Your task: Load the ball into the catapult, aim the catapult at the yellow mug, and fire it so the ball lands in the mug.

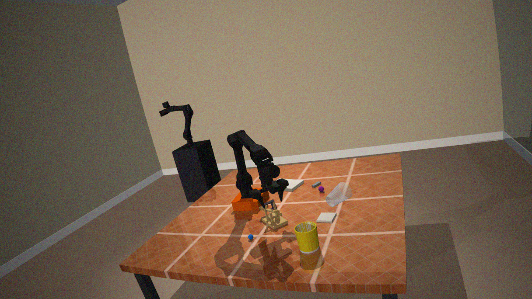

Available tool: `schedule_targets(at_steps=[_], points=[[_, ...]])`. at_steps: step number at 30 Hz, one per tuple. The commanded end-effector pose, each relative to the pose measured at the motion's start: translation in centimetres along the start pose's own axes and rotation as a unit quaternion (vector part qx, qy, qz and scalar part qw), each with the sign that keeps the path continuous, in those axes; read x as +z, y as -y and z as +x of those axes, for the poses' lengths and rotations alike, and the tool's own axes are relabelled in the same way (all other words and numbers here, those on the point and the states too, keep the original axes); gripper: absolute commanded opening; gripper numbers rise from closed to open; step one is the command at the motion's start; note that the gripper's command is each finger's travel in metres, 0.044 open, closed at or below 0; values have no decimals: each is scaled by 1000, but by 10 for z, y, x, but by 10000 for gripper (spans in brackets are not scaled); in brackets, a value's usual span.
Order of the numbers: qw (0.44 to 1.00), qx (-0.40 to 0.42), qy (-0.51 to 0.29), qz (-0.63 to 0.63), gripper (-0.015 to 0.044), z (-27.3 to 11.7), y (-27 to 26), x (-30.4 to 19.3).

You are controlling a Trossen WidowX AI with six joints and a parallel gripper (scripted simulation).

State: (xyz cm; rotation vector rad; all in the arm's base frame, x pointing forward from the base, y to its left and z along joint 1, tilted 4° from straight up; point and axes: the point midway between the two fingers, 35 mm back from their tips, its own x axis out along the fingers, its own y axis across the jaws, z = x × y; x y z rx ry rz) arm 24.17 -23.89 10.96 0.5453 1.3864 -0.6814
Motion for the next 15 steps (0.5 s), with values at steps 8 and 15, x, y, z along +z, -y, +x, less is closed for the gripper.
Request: schedule_targets(at_steps=[8,15], points=[[1000,1,-14,-2,440,29,0,-6],[1000,1,-14,-2,440,40,0,-6]])
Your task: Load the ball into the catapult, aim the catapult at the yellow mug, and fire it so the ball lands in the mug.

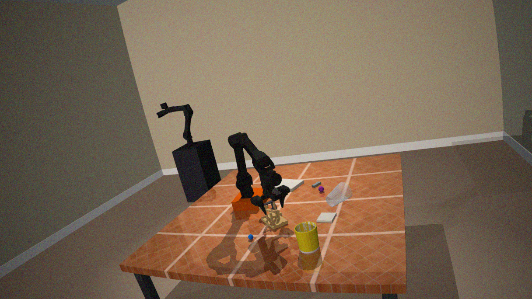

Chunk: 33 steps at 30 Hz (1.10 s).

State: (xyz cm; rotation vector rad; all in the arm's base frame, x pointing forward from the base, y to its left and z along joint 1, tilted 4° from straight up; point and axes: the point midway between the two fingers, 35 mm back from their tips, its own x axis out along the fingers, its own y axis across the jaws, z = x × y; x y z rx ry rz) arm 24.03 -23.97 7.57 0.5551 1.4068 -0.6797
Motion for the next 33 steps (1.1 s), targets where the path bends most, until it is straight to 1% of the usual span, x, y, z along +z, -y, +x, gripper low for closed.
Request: schedule_targets(at_steps=[1,25,33], points=[[1000,2,-3,-3,440,8,0,-1],[1000,1,-4,-3,440,43,0,-3],[1000,0,-2,0,230,40,0,-2]])
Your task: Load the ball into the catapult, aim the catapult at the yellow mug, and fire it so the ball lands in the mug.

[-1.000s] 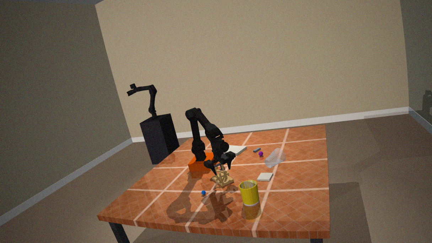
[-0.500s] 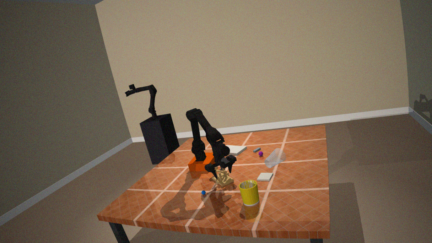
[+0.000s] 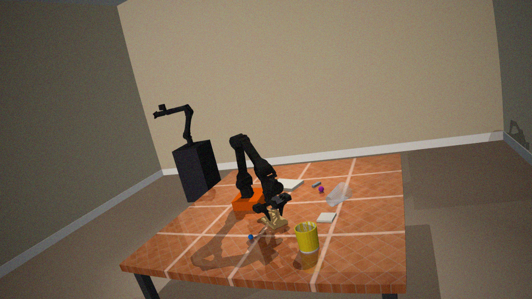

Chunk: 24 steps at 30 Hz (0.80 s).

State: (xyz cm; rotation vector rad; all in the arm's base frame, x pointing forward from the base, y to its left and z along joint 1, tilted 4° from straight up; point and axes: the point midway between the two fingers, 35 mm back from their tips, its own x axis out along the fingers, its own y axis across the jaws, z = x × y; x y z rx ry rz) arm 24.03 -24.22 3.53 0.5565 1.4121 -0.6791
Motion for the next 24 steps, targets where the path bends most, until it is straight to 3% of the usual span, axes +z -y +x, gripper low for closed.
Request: schedule_targets(at_steps=[1,3,10,13,24], points=[[1000,0,0,0,204,0,0,0],[1000,0,0,0,151,0,0,0],[1000,0,0,0,85,-3,0,0],[1000,1,0,0,6,-39,0,1],[1000,1,0,-1,0,-42,0,2]])
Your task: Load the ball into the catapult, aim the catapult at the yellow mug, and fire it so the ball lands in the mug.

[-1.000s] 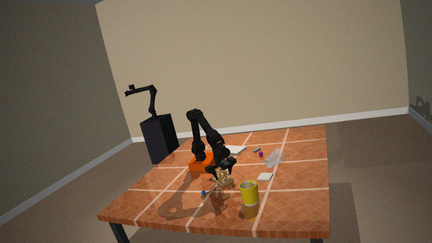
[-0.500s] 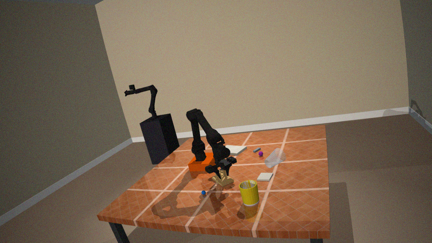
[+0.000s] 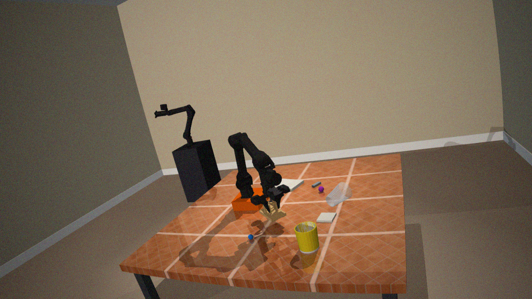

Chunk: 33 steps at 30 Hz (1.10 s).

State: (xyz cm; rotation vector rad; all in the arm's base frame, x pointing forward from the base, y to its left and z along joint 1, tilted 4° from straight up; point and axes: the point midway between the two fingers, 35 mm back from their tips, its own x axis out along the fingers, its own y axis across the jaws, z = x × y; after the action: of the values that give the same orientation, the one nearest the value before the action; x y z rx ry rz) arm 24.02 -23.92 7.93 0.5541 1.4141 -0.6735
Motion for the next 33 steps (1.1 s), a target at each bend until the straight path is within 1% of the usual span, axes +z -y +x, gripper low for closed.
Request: schedule_targets(at_steps=[1,26,32,33], points=[[1000,1,0,2,0,4,0,0],[1000,1,0,1,0,44,0,-1],[1000,0,-3,3,0,42,0,-1],[1000,0,-3,3,26,42,0,-1]])
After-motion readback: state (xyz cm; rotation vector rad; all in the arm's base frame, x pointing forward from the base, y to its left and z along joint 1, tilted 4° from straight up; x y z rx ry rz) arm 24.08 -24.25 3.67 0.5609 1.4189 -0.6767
